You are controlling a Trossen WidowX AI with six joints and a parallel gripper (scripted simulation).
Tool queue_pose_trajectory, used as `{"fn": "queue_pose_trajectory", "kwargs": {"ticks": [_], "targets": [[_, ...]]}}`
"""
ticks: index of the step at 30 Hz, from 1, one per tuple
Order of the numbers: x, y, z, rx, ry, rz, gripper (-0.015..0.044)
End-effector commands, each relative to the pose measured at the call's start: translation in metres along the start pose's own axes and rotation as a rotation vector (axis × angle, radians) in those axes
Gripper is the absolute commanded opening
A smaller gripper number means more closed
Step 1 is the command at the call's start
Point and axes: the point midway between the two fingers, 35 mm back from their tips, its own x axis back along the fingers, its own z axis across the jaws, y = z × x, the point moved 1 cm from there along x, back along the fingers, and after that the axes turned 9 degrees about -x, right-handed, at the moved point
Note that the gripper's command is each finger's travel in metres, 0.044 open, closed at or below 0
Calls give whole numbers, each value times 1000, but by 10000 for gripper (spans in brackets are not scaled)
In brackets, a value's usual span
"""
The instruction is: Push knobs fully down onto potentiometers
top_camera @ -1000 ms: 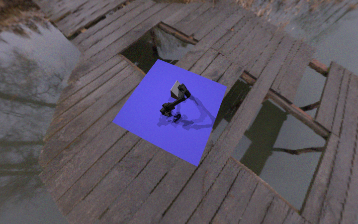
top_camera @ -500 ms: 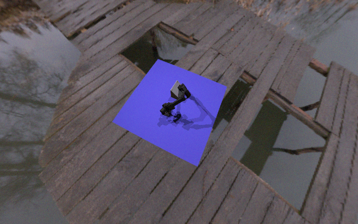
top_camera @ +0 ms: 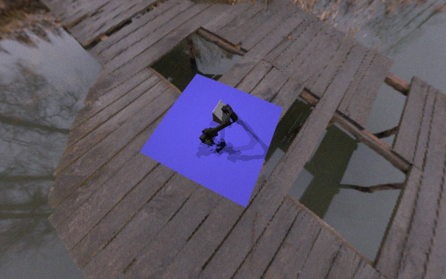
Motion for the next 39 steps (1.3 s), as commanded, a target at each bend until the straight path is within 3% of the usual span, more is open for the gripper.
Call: {"fn": "queue_pose_trajectory", "kwargs": {"ticks": [1, 39], "targets": [[-16, -3, -1, 19, -13, -7, 0], [-24, -3, -1, 19, -13, -7, 0]]}}
